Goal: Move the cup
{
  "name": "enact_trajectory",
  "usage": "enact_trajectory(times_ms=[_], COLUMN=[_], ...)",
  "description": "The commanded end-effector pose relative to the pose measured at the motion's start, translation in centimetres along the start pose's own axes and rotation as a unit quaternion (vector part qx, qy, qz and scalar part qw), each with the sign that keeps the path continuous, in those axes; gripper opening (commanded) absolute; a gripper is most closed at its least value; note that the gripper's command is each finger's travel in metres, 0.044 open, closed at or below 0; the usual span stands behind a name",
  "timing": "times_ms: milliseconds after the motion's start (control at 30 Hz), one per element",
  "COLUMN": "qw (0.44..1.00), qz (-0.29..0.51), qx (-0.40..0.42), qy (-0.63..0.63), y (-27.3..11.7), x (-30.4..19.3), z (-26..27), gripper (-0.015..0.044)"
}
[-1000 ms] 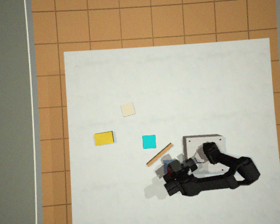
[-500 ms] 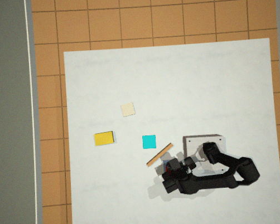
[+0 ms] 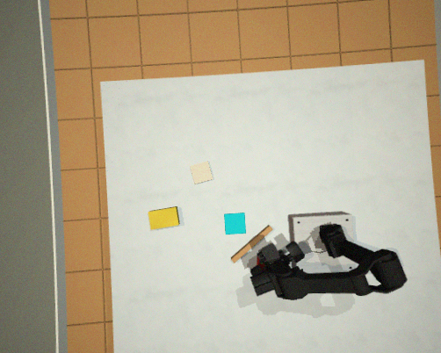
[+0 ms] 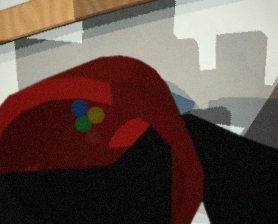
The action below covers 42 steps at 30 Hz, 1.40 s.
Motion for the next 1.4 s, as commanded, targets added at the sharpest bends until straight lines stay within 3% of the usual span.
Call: enact_trajectory(times_ms=[0, 1367], qw=[1.000, 1.000], qz=[0.003, -0.001], qx=[0.000, 0.000], qy=[-0.002, -0.003], y=[0.1, -0.4], x=[0.8, 9.1], z=[0.0, -1.0], gripper=[0.0000, 0.0000])
Point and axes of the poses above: the point midway between the two fingers, 35 mm back from their tips, its own y axis out along the fingers, its own z axis across the jaws, x = y × z, the point moved 8 cm from there along -y, back along the fingers, and after that the axes turned 15 degrees about -y, right-handed, at the moved point
